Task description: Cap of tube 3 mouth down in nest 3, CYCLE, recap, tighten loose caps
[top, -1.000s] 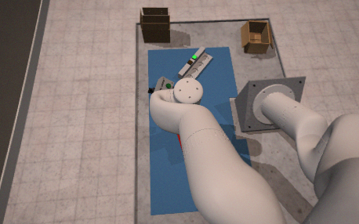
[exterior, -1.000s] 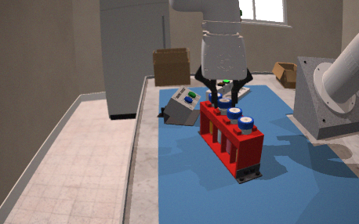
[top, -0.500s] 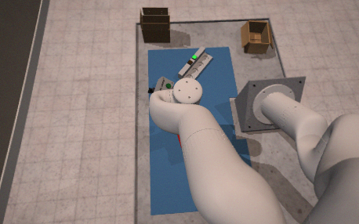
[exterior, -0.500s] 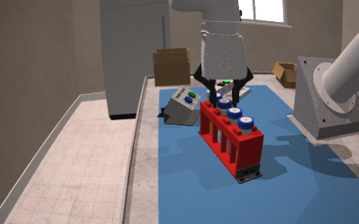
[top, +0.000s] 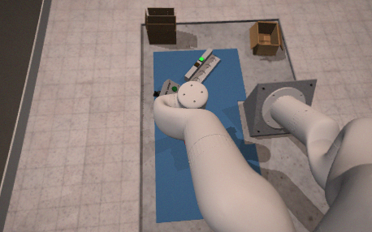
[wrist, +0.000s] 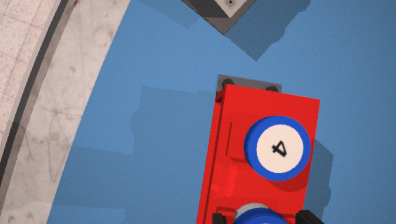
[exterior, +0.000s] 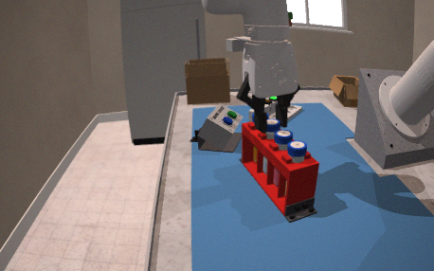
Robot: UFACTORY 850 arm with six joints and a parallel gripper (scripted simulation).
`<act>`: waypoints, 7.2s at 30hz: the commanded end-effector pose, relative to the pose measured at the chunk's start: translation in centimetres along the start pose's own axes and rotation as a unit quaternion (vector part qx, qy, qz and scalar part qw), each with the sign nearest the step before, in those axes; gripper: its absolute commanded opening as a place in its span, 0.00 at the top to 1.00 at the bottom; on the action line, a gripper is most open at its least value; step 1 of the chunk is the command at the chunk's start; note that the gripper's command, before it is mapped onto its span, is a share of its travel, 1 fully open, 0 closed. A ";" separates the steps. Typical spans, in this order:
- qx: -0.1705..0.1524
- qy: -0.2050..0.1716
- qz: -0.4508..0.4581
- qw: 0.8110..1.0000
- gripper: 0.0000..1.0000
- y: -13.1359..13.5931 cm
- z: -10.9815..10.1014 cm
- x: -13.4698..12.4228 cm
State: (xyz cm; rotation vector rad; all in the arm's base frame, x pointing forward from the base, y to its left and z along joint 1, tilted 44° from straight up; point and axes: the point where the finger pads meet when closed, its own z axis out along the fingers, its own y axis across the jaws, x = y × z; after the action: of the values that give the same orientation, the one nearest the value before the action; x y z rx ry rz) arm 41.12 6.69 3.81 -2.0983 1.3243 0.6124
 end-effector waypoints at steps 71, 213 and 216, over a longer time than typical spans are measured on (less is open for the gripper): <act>0.010 -0.001 0.210 0.978 0.54 -0.1 0.0 0.0; 0.010 0.004 -0.238 0.971 0.54 -0.1 0.0 0.0; 0.009 0.004 -0.313 0.950 0.54 -0.1 0.0 0.0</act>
State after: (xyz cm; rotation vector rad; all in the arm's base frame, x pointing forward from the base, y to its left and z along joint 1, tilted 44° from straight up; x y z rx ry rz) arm 41.12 6.74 3.75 -2.2911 0.8402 0.4438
